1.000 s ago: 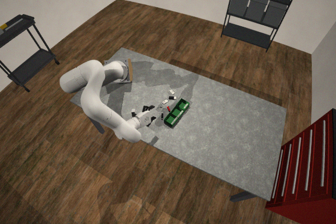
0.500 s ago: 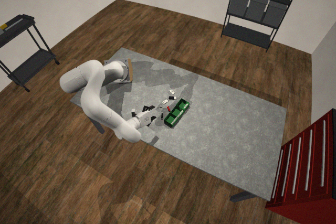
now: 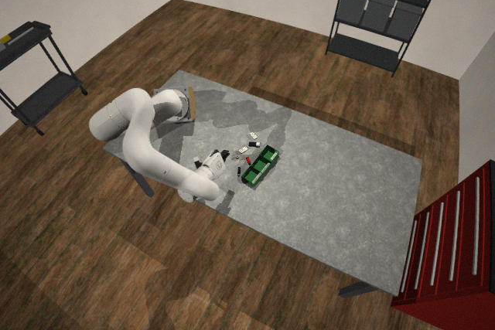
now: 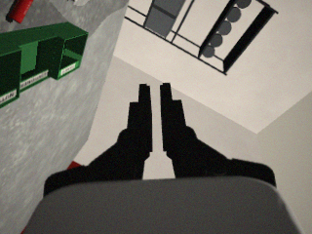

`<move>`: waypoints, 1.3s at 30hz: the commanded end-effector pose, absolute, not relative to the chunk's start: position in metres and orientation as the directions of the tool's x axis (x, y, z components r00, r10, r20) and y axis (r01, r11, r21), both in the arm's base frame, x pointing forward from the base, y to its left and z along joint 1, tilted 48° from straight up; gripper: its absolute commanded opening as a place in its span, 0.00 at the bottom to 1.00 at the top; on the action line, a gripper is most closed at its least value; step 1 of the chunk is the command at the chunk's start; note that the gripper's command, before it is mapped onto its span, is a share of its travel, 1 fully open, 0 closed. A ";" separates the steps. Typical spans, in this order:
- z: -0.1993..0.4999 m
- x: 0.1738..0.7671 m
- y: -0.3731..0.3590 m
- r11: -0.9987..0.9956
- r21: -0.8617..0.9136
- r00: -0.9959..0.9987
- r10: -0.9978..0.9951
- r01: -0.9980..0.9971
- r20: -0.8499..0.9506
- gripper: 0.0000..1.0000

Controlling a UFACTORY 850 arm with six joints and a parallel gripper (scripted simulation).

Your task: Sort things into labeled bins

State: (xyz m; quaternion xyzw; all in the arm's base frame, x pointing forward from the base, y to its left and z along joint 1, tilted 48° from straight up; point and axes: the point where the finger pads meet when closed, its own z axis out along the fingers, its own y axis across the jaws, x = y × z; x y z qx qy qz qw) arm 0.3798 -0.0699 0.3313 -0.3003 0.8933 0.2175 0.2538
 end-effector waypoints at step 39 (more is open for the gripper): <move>0.239 0.302 -0.033 -0.097 0.379 0.101 -0.995 -0.920 -0.008 0.07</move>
